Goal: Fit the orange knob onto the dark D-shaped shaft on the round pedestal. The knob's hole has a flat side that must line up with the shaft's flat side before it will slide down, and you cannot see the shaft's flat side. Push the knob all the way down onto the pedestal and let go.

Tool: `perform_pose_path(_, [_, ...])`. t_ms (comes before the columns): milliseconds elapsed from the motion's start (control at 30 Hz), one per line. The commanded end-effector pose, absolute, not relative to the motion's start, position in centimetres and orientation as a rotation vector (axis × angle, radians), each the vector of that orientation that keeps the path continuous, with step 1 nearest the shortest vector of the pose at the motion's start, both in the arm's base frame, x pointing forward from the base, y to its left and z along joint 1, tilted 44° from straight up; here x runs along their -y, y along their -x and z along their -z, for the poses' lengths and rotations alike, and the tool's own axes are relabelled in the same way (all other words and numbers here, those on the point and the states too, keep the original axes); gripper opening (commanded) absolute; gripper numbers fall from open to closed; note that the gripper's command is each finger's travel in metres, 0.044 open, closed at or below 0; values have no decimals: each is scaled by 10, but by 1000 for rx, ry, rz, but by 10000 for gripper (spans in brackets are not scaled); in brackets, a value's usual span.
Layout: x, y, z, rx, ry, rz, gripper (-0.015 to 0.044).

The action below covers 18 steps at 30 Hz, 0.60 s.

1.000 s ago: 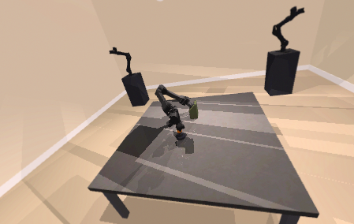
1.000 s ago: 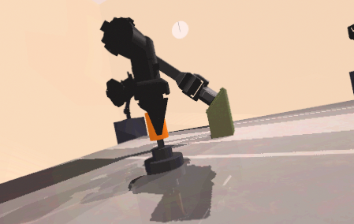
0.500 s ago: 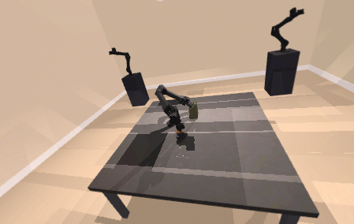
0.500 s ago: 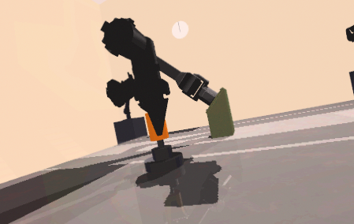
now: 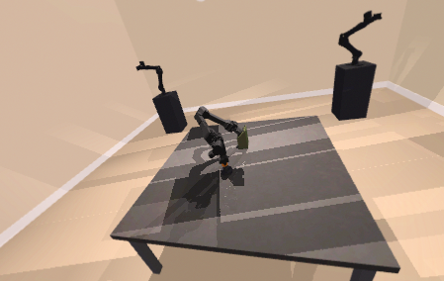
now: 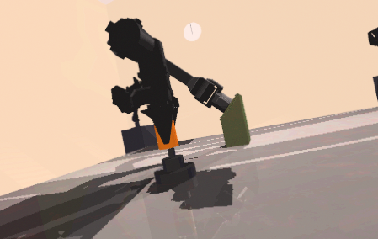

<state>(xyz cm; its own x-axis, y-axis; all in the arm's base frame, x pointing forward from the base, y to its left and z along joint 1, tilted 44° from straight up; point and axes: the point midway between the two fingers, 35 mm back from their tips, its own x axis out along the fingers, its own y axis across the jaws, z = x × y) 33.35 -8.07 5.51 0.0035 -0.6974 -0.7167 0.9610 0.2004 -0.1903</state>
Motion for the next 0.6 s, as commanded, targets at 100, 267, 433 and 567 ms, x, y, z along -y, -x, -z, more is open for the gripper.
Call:
perform_pose_path(100, [81,-334,-54,-797,-422,1363,0])
perform_pose_path(267, [81,-332,-53,-797,-422,1363,0])
perform_pose_path(433, [80,-333,-55,-797,-422,1363,0])
perform_pose_path(567, [80,-334,-56,-797,-422,1363,0])
